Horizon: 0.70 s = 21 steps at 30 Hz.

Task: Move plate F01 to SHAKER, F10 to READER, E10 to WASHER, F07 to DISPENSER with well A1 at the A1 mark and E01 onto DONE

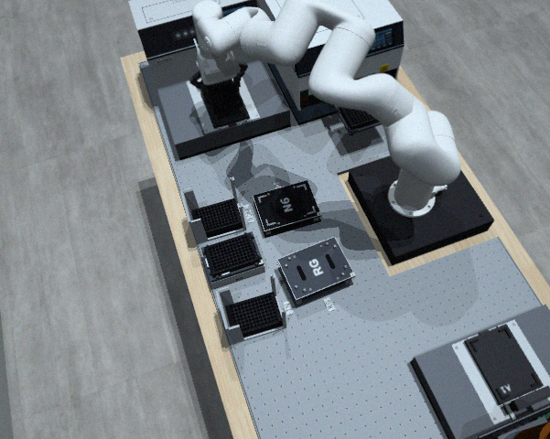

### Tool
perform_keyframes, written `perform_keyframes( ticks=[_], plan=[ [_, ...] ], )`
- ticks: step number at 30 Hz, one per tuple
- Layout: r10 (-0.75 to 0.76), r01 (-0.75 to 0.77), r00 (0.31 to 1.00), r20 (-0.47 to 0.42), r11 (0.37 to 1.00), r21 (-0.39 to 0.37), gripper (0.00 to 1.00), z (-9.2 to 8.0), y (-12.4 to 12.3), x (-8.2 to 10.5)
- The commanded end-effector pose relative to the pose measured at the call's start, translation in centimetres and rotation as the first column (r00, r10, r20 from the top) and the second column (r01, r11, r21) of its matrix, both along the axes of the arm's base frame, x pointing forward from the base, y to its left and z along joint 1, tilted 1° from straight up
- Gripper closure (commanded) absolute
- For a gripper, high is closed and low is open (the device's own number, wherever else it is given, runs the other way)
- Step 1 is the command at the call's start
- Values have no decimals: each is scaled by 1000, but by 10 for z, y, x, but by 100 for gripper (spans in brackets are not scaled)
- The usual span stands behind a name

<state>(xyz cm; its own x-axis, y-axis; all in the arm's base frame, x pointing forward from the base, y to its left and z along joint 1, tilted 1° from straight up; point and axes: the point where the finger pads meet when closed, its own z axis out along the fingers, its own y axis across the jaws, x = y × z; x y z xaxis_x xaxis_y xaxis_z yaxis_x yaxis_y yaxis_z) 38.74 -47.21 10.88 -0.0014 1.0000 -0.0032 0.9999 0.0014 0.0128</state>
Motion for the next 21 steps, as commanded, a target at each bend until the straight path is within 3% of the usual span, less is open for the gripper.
perform_keyframes(
  ticks=[1,21],
  plan=[
    [0,0,1000,4,1000,-5,100,8,-1,1],
    [0,0,1000,4,1000,-5,100,32,-1,0]
  ],
)
